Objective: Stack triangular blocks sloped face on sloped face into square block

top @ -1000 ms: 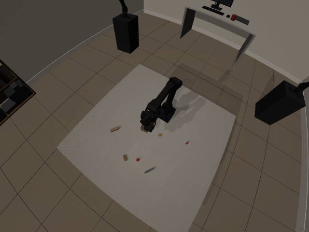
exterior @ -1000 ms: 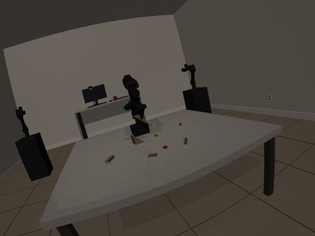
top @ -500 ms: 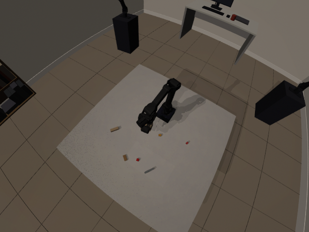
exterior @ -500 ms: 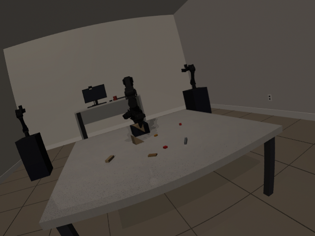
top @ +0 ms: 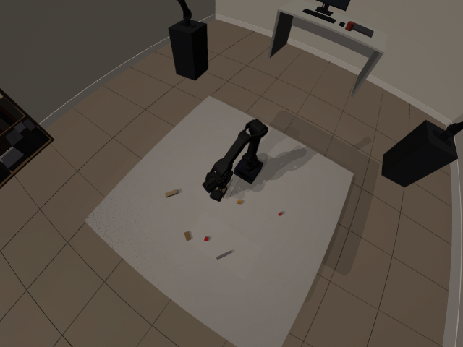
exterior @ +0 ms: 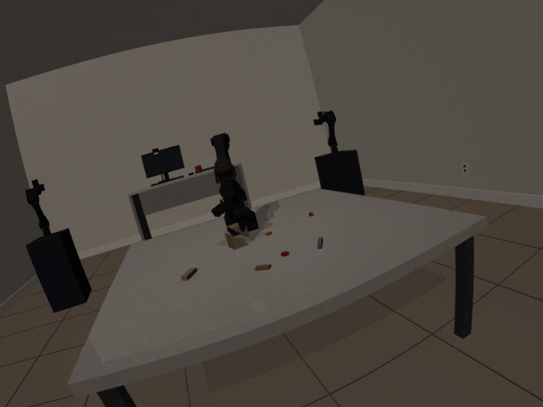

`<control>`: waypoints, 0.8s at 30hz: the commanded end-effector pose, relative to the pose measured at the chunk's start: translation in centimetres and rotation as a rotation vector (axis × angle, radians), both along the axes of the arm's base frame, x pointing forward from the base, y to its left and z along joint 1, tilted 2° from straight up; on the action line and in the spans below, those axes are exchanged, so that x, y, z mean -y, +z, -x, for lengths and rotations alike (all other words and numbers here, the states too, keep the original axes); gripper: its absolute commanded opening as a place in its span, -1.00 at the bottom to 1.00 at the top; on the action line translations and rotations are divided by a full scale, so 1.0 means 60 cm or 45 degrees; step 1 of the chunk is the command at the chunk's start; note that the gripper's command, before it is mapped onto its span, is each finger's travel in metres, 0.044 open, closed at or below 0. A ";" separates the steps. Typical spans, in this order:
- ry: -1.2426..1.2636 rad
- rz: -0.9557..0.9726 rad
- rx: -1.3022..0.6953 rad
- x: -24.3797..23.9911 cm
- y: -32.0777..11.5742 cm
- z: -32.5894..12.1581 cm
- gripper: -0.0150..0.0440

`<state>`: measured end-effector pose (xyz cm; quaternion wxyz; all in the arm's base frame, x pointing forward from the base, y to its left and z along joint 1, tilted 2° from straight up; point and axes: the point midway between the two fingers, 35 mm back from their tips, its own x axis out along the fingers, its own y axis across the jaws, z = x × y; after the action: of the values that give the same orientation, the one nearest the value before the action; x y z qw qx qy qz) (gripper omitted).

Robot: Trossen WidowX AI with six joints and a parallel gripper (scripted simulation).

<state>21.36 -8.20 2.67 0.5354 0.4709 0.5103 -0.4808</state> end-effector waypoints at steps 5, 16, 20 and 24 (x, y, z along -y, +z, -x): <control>0.010 0.010 0.013 0.003 0.000 -0.002 -0.49; 0.014 0.016 0.014 0.004 0.000 -0.002 -0.49; 0.014 0.016 0.014 0.005 -0.002 -0.003 -0.49; 0.014 0.016 0.014 0.007 -0.006 -0.003 -0.49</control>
<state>21.54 -8.48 2.46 0.5418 0.4704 0.5068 -0.4779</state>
